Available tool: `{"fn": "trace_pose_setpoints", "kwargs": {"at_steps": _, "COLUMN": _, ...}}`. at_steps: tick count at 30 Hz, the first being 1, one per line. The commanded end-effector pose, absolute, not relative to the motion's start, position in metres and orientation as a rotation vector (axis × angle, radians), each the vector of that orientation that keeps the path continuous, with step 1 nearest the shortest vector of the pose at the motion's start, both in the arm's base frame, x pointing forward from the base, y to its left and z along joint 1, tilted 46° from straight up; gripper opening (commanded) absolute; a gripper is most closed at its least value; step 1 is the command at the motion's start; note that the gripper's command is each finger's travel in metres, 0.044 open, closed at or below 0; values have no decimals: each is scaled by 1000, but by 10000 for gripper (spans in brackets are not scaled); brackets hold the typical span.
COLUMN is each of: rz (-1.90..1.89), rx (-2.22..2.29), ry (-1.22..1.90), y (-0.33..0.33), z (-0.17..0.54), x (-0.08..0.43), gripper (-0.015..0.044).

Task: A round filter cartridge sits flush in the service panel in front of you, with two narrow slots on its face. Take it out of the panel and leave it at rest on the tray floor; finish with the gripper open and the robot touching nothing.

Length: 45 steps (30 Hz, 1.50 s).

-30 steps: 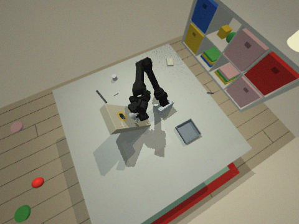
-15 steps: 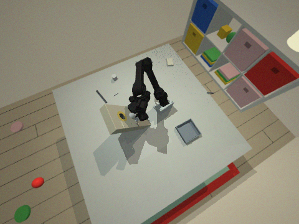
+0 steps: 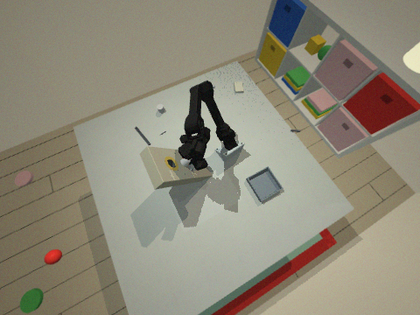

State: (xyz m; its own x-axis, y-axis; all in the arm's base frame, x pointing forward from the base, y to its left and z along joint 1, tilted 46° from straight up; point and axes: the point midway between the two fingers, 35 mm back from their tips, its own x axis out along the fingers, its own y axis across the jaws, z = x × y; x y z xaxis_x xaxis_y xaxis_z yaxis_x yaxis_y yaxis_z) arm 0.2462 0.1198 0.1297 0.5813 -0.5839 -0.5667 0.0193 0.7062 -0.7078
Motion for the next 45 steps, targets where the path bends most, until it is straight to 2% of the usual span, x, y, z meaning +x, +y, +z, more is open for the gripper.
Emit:
{"fn": "trace_pose_setpoints", "kwargs": {"at_steps": 1, "rz": -389, "rx": -713, "ry": 888, "y": 129, "z": 138, "x": 254, "gripper": 0}}
{"fn": "trace_pose_setpoints", "kwargs": {"at_steps": 20, "rz": -219, "rx": -796, "ry": 866, "y": 182, "z": 194, "x": 203, "gripper": 0}}
{"fn": "trace_pose_setpoints", "kwargs": {"at_steps": 45, "rz": -375, "rx": -721, "ry": 886, "y": 241, "z": 124, "x": 214, "gripper": 0}}
